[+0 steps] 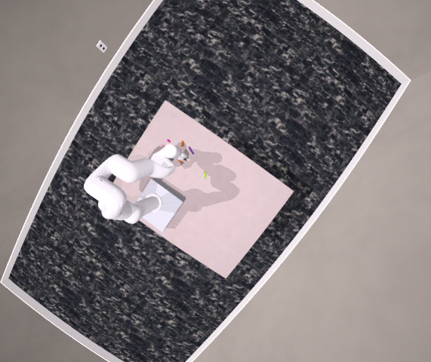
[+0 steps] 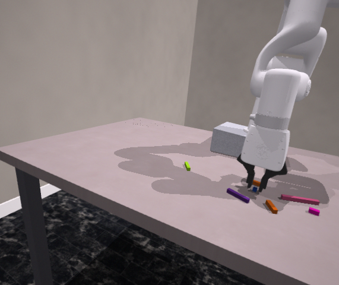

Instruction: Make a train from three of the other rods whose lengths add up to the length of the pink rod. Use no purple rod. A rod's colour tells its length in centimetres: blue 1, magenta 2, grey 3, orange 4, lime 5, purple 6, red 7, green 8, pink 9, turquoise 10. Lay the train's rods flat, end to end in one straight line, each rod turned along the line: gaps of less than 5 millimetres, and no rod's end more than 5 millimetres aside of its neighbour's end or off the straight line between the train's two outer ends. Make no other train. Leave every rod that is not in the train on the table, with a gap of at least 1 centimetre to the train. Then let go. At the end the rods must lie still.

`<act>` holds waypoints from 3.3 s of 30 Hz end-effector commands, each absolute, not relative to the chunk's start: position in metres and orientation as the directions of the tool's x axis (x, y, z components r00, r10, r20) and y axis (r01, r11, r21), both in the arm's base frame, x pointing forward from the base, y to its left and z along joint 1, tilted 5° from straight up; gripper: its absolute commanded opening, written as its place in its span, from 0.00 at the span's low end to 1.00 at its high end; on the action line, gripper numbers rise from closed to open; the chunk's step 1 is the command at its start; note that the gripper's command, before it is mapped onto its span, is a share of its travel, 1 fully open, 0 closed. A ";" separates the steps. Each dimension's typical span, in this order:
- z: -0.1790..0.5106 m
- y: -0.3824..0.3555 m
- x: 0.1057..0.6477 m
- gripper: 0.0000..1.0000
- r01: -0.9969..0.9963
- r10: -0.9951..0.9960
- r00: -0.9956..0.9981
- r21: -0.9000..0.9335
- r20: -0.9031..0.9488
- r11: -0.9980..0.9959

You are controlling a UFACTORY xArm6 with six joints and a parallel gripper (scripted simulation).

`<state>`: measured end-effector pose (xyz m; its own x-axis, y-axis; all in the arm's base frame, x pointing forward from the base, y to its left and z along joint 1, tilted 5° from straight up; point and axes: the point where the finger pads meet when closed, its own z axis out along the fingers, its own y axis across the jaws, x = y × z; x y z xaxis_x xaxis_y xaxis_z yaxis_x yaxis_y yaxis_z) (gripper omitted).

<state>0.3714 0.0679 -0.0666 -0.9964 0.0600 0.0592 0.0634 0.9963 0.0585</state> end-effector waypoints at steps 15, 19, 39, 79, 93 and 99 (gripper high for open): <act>-0.074 0.069 0.372 0.24 0.063 0.060 -0.997 0.060 0.056 0.996; -0.074 0.069 0.372 0.24 0.063 0.060 -0.997 0.060 0.056 0.996; -0.074 0.069 0.372 0.24 0.063 0.060 -0.997 0.060 0.056 0.996; -0.074 0.069 0.372 0.04 0.063 0.060 -0.997 0.060 0.056 0.996; -0.048 0.067 0.374 0.04 0.063 0.060 -0.997 0.060 0.056 0.996; -0.003 0.064 0.376 0.04 0.063 0.060 -0.997 0.060 0.056 0.996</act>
<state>0.3734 0.0657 -0.0391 -0.9965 0.0600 0.0579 0.0634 0.9962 0.0601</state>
